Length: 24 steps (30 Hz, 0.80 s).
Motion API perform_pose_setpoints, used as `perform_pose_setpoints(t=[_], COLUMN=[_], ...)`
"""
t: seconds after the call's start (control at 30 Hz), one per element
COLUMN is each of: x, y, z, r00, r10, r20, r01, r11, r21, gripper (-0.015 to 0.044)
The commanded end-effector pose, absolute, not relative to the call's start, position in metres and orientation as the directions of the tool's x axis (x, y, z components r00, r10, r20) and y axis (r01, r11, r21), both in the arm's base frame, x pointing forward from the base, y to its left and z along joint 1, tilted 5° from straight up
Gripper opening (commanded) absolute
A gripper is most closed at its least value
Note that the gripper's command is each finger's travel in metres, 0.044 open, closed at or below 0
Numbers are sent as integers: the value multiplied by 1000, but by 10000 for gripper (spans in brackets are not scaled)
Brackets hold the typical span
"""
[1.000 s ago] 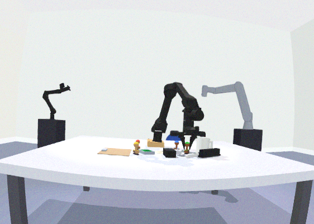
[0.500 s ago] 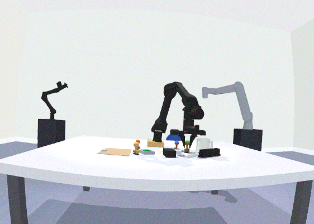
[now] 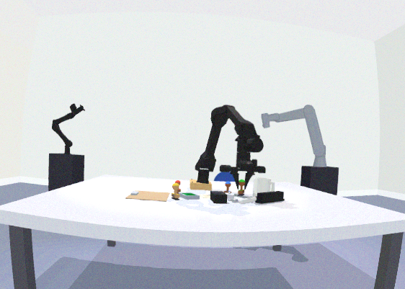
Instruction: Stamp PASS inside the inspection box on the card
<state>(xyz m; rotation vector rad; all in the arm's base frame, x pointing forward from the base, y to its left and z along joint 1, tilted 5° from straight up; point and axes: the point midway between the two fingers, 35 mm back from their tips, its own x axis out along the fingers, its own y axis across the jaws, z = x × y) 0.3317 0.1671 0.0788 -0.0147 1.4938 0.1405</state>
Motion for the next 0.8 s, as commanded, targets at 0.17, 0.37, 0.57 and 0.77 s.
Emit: perform_pose_setpoints(t=[0.17,0.37,0.57,0.77], x=[332,332,332,332], y=[167,167,166,166], z=[85,88,90,93], r00=[73,73,73,73], r10=[84,84,84,83], r20=[-994,-994,-994,-994], r01=[-104,-104,-104,-104], r11=[992,992,992,992], r21=[76,76,76,76], gripper=[0,0,0,0])
